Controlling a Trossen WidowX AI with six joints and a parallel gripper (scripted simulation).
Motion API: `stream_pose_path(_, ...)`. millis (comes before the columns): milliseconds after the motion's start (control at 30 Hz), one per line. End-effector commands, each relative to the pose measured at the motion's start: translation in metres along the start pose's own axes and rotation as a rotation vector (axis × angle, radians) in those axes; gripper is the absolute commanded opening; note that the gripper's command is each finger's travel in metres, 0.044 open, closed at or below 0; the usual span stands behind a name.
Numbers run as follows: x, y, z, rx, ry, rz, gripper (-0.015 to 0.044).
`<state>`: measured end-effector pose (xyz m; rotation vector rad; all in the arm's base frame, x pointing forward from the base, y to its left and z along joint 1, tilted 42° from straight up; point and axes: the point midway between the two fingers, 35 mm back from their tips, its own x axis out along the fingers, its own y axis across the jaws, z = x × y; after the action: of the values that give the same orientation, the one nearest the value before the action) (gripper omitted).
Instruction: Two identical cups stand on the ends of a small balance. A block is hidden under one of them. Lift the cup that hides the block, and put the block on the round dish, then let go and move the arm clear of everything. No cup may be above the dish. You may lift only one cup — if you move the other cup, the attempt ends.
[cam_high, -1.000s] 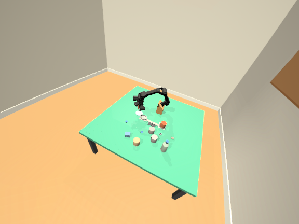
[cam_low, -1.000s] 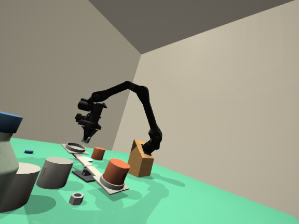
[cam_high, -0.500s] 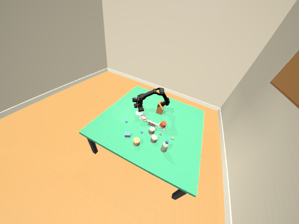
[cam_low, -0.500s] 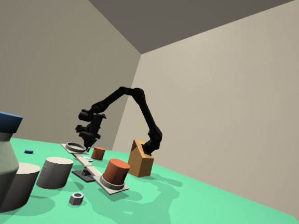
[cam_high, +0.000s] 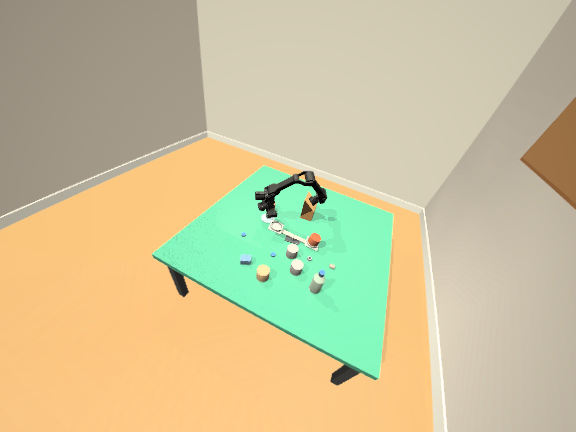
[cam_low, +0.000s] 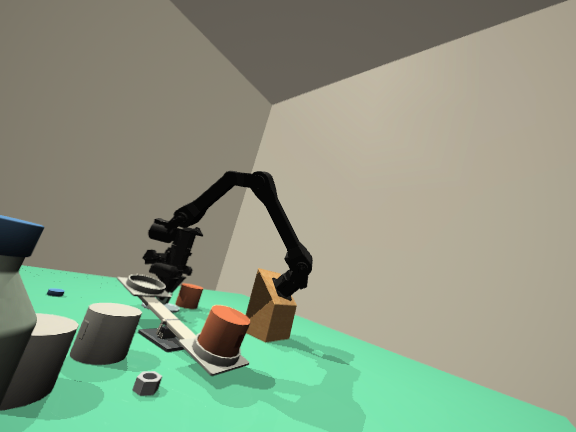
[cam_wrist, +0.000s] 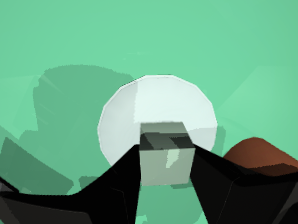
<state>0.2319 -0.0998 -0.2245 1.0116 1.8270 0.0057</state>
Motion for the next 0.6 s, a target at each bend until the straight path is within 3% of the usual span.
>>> stream_pose_path(0,0.0073,0.0002,-0.0004,0.006,0.001,0.004,0.0)
stream_pose_path(100,0.0111,0.0002,-0.0006,0.006,0.001,0.004,0.0)
stream_pose_path(567,0.0066,-0.0002,-0.0007,0.001,0.002,0.0,0.0368)
